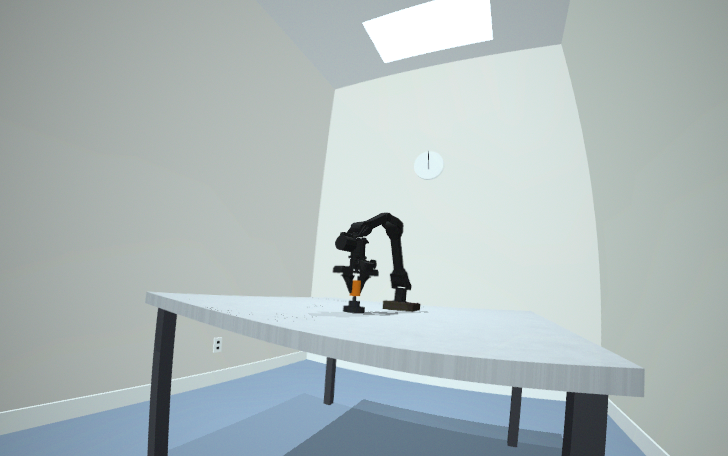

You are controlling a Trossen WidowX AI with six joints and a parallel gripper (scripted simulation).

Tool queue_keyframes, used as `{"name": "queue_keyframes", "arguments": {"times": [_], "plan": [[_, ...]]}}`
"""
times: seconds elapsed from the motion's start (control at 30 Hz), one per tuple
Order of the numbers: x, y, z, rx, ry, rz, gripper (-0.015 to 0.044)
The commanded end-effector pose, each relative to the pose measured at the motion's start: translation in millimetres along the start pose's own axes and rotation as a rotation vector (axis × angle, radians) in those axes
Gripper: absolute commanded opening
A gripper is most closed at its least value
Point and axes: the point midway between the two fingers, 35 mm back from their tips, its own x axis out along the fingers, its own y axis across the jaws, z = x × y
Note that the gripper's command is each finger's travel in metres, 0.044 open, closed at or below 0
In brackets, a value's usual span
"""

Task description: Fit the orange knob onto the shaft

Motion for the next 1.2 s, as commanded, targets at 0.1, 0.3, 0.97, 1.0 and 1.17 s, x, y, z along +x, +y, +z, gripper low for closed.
{"name": "queue_keyframes", "arguments": {"times": [0.1, 0.3, 0.97, 1.0, 1.17], "plan": [[1.8, -1.5, 0.1, -0.017, 0.001, -0.003, 0.0], [1.9, -1.1, 0.2, -0.017, 0.001, -0.003, 0.0], [-2.7, 0.0, 0.1, -0.026, 0.001, -0.003, 0.0], [-2.8, -0.1, 0.1, -0.043, 0.001, -0.003, 0.0], [-2.4, -1.3, 0.2, -0.216, 0.001, -0.003, 0.0]]}}
